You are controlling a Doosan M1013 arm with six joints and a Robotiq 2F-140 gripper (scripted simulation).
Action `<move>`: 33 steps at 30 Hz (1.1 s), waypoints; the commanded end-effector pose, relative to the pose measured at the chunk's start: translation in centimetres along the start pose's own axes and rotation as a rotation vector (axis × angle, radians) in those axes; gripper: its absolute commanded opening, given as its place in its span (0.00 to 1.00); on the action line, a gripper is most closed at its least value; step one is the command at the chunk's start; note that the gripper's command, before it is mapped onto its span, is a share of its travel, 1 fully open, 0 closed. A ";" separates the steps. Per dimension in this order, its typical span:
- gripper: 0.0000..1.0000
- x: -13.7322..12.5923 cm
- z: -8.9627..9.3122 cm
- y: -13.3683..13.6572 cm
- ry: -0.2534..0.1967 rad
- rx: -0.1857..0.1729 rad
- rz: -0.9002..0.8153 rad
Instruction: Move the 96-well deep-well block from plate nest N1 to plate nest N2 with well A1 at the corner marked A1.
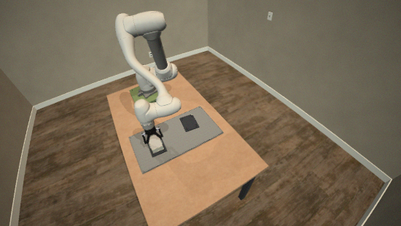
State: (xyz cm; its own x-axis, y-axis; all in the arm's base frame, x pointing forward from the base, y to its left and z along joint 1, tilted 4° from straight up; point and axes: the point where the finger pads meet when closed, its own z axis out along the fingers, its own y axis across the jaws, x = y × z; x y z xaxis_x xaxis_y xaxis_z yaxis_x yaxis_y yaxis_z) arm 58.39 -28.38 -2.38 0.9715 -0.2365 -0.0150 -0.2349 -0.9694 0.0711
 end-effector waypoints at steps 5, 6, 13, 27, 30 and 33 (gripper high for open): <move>0.00 0.0 0.1 0.0 0.000 0.000 0.000; 0.00 0.0 0.1 0.0 0.000 0.000 0.000; 0.00 0.0 0.2 0.0 0.000 0.000 0.000; 0.00 0.0 0.4 0.0 0.000 0.000 0.000; 0.00 0.0 0.4 0.0 0.000 0.000 0.000; 0.00 0.0 0.5 0.0 0.000 0.000 0.000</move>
State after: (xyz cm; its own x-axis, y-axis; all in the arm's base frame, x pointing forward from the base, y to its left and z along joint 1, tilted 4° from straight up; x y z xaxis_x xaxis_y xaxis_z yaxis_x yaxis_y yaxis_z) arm 58.37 -28.41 -2.86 0.9715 -0.2365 -0.0150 -0.2349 -0.9694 0.0711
